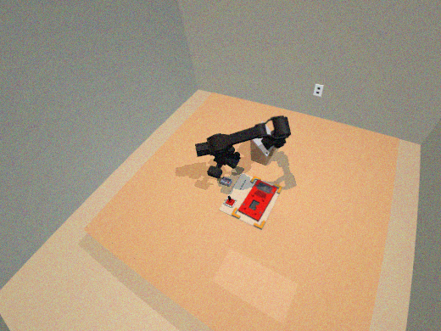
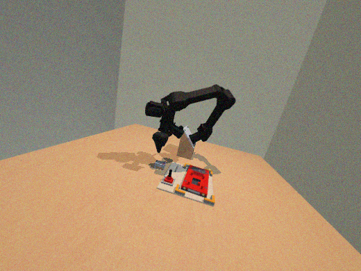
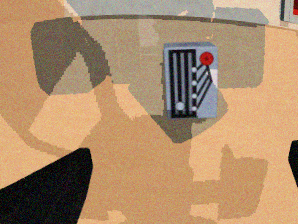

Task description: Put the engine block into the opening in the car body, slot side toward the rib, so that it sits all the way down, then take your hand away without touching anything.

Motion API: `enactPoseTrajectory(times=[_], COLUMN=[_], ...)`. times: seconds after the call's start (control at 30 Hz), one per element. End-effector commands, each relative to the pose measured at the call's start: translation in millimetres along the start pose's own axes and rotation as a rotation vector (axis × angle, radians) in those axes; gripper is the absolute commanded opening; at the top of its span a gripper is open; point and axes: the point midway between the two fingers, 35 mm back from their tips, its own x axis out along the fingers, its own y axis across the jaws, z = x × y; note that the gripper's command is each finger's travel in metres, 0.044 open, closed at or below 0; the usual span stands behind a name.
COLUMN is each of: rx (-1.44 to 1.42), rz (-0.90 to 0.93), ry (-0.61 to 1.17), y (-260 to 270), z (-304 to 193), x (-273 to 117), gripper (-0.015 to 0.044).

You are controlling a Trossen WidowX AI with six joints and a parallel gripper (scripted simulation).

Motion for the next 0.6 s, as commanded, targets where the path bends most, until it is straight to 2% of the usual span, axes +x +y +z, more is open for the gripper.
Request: enactPoseTrajectory(times=[0.0, 0.13, 0.57], rx=[-0.006, -0.006, -0.006], rz=[-0.002, -0.002, -0.003], ry=[-0.026, -0.028, -0.029], y=[-1.1, -3.0, -4.2], z=[5.4, 8.5, 10.7], x=[2.8, 35.3, 55.6], gripper=[0.0440, 0.0440, 0.0440])
